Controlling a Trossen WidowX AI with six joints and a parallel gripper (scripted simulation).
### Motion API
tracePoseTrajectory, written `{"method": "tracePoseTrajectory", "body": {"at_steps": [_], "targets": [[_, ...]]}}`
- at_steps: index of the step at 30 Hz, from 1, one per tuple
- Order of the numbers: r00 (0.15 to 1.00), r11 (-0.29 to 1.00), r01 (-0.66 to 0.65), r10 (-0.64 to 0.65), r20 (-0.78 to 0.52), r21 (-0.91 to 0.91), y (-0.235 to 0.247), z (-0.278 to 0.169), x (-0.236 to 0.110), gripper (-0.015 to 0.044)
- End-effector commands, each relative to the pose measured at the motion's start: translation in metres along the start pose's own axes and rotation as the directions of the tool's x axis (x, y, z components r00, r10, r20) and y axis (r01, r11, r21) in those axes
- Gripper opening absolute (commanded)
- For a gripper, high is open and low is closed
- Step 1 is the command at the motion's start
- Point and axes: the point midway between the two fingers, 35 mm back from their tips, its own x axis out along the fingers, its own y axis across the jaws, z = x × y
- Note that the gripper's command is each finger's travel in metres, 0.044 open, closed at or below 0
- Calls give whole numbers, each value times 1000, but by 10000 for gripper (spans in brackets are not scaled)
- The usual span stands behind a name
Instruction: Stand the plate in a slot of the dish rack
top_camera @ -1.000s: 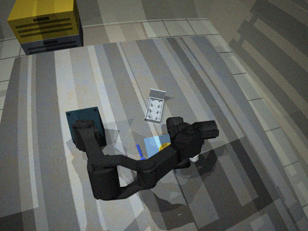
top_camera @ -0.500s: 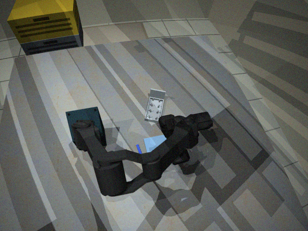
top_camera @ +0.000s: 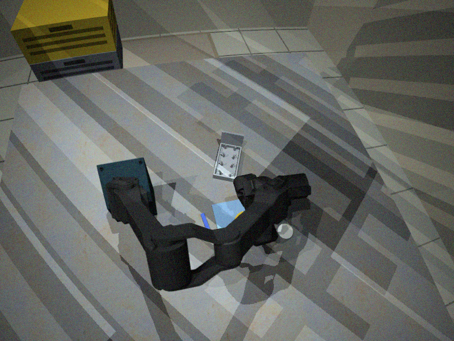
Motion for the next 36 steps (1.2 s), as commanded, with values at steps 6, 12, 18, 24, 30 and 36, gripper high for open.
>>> {"method": "tracePoseTrajectory", "body": {"at_steps": [6,12,18,24,30,36], "targets": [[1000,1000,4,-4,-8,-10,0,-3,15,400],[1000,1000,5,-5,-8,-11,0,-4,25,400],[1000,1000,7,-7,-8,-11,-1,-5,33,400],[1000,1000,7,-7,-8,-11,-1,-5,33,400],[1000,1000,7,-7,-8,-11,-1,-5,33,380],[1000,1000,7,-7,-8,-11,-1,-5,33,340]]}}
